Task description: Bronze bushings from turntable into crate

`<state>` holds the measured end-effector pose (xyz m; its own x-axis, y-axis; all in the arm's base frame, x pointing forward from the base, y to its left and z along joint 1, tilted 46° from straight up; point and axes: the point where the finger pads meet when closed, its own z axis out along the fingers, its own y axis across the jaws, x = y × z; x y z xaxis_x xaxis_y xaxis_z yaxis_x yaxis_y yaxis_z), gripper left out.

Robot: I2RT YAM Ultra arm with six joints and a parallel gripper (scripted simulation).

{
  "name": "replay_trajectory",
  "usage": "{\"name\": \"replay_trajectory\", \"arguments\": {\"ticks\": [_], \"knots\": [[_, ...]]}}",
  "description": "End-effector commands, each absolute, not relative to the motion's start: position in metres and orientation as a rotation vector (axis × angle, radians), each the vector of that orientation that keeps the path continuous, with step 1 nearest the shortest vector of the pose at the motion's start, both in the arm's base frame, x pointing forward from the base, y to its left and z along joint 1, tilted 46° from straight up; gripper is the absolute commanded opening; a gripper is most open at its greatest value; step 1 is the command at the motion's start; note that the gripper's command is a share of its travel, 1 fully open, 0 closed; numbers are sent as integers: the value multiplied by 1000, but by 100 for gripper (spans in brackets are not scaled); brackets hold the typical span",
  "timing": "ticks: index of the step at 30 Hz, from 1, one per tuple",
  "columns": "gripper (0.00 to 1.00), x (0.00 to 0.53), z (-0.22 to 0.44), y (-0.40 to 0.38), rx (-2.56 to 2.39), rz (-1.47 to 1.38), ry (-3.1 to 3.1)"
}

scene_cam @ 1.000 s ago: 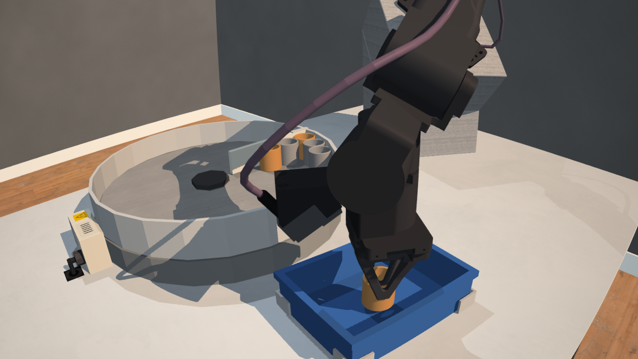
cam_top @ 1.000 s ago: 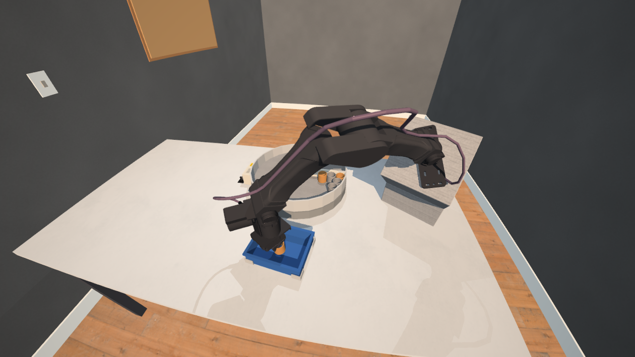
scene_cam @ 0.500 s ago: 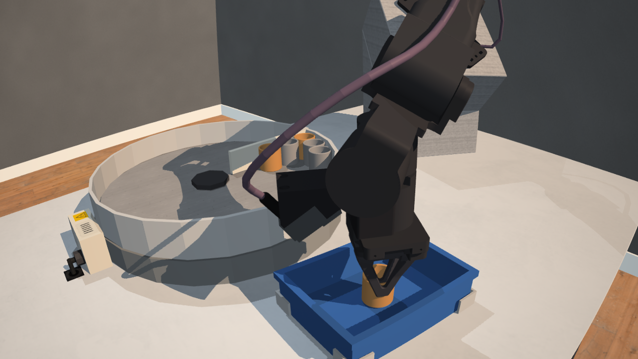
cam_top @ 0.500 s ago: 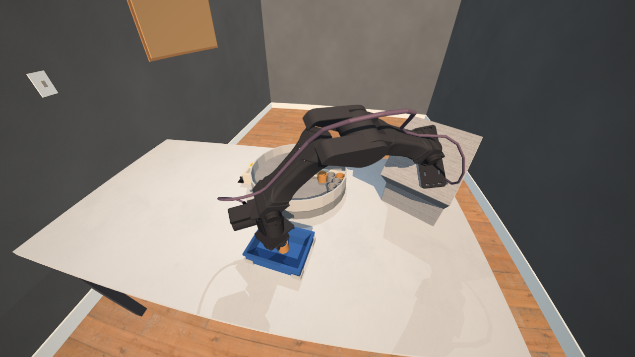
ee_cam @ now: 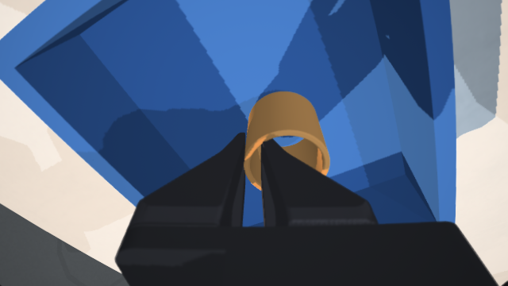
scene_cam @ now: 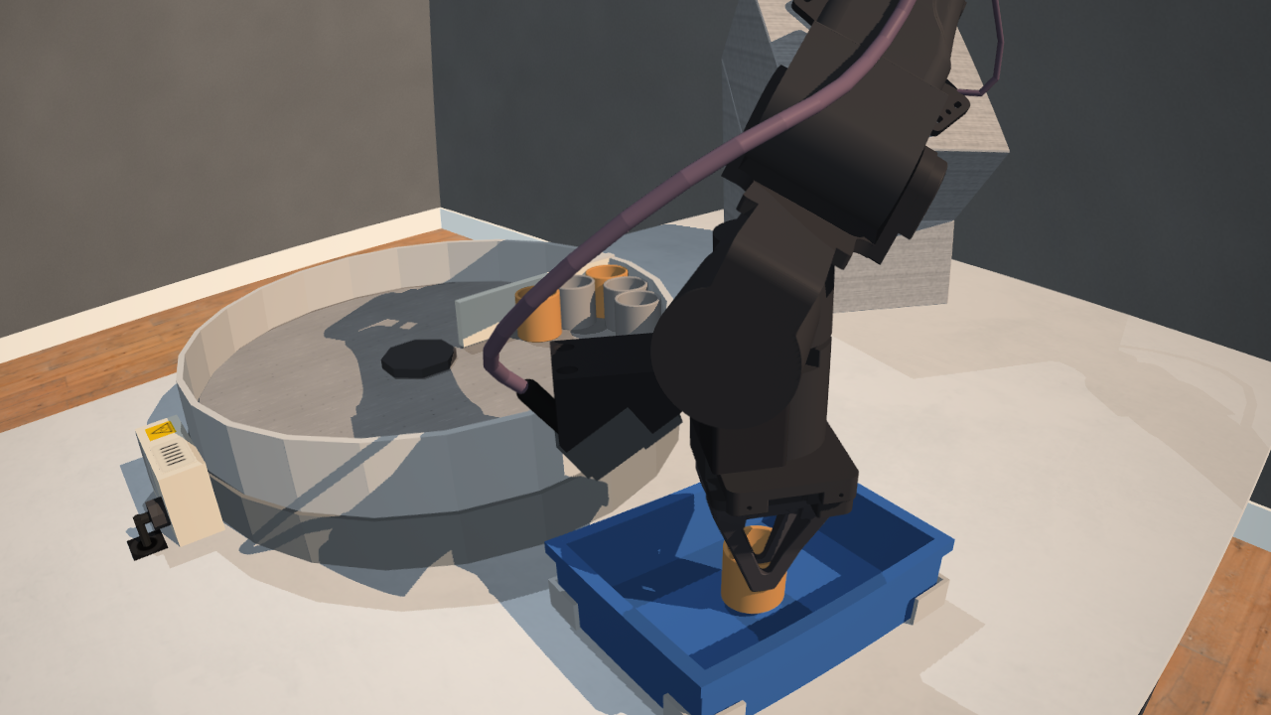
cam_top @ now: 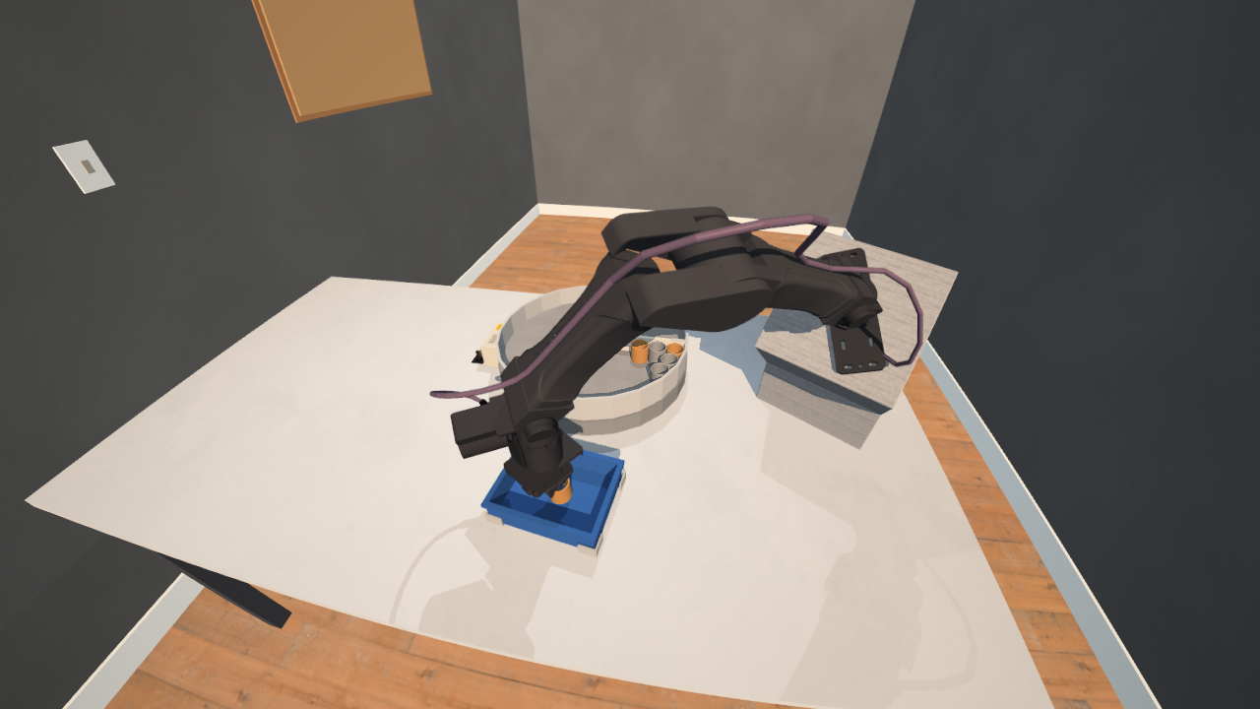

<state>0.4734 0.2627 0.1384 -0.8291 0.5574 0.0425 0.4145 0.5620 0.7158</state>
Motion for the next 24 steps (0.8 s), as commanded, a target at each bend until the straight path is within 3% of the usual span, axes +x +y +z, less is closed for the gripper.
{"name": "replay_trajectory", "arguments": {"ticks": [1, 24], "knots": [[0, 484, 165, 254, 808, 1138, 2531], [0, 484, 167, 255, 810, 1138, 2532]]}}
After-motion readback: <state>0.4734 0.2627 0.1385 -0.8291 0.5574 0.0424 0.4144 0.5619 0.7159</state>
